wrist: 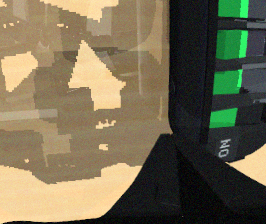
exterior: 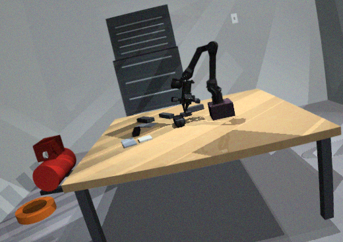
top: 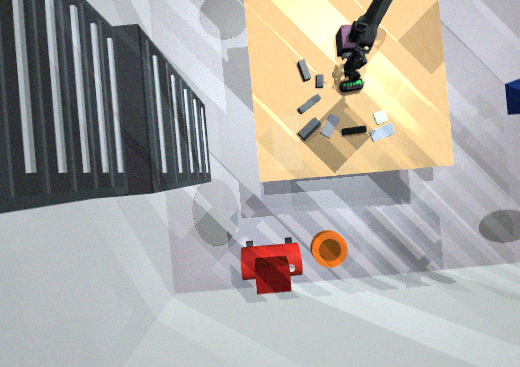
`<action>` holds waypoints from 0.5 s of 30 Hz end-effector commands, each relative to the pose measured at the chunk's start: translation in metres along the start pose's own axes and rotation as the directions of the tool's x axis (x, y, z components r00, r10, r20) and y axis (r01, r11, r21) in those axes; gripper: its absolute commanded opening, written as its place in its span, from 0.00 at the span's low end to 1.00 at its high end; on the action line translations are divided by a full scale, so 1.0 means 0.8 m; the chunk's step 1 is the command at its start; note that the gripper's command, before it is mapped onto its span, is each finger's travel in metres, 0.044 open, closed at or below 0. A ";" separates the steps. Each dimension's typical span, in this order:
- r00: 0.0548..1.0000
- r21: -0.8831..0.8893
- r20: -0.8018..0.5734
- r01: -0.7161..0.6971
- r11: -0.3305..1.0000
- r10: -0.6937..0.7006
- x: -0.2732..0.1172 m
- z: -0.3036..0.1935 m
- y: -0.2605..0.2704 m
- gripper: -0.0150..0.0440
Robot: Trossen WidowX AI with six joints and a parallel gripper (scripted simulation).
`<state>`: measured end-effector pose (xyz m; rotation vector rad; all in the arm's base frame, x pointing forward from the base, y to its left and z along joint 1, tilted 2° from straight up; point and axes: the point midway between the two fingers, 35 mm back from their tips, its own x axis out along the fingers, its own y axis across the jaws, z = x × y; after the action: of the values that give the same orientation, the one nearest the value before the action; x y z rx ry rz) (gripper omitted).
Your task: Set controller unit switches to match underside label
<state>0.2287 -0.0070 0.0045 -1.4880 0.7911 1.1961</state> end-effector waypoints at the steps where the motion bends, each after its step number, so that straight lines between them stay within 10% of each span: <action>1: 1.000 -0.009 -0.005 0.014 1.000 -0.014 -0.001 -0.002 0.000 0.25; 15: 1.000 -0.005 -0.006 0.009 1.000 -0.009 -0.002 -0.003 0.000 0.25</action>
<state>0.2288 -0.0093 0.0056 -1.4994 0.7847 1.1873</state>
